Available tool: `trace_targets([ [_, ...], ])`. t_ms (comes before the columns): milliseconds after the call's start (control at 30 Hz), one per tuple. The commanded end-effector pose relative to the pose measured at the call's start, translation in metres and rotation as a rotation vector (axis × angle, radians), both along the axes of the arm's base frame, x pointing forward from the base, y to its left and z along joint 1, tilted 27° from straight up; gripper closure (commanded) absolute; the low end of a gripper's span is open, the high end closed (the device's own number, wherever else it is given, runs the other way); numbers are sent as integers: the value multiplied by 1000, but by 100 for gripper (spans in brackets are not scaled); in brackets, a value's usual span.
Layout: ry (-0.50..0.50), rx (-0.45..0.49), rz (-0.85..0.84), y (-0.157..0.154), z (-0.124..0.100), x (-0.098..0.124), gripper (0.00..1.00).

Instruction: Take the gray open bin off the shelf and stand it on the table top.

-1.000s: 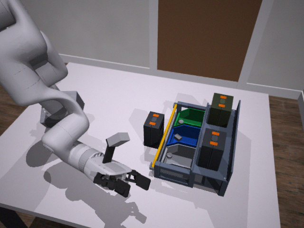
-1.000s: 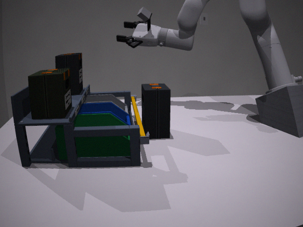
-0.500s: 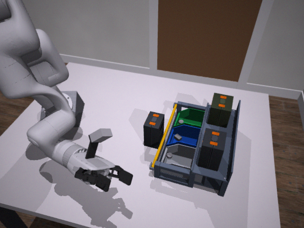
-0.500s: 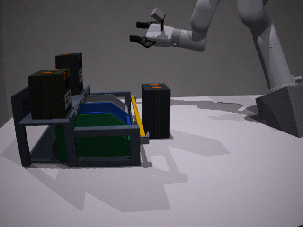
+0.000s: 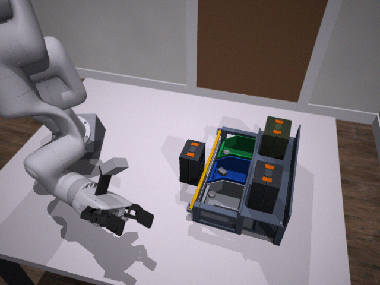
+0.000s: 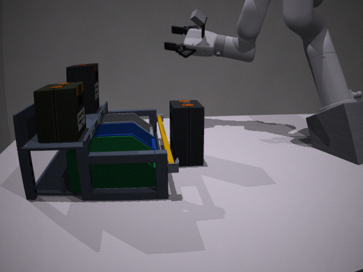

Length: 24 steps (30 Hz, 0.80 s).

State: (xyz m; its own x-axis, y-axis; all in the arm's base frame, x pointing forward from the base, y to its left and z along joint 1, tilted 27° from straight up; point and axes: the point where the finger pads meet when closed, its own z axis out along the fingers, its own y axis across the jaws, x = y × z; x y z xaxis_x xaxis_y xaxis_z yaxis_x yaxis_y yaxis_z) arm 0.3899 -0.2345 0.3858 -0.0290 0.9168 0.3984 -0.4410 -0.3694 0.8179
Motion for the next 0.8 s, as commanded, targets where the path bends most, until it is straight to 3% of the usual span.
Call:
trace_targets([
  [0,-3,-3,2,0,2,-3,0],
  [767,-3,-3,2,1,3,8,0],
])
